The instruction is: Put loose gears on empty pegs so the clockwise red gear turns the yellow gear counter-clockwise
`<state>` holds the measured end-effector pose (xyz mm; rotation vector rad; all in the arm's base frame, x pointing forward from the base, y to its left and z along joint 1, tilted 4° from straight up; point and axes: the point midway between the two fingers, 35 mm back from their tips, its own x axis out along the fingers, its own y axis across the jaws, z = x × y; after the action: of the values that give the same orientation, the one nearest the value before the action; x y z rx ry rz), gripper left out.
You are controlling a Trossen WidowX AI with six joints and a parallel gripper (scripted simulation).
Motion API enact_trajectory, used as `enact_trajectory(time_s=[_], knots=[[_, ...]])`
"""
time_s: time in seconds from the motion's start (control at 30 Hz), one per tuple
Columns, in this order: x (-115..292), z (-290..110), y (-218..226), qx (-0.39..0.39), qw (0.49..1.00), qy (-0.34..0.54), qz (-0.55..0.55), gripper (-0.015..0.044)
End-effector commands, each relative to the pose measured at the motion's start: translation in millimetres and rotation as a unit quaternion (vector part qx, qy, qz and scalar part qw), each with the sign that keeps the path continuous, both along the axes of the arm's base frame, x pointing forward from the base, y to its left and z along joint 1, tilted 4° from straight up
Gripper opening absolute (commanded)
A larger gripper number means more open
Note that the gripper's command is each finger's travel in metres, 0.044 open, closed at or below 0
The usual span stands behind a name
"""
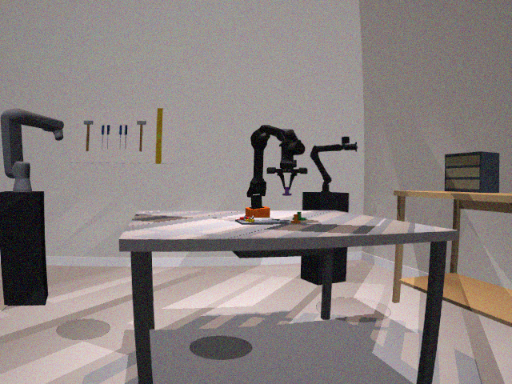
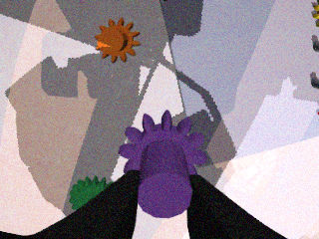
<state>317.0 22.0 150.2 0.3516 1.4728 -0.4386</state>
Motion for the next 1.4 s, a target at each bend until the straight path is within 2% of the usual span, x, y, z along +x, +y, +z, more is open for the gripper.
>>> enact_trajectory(time_s=[0.0,1.37], knots=[[-0.7,-4.6,-9.6,0.0,1.0,0.002,0.003,0.0],[-17.3,-35.6,-103.6,-0.005,1.0,0.002,0.003,0.0]])
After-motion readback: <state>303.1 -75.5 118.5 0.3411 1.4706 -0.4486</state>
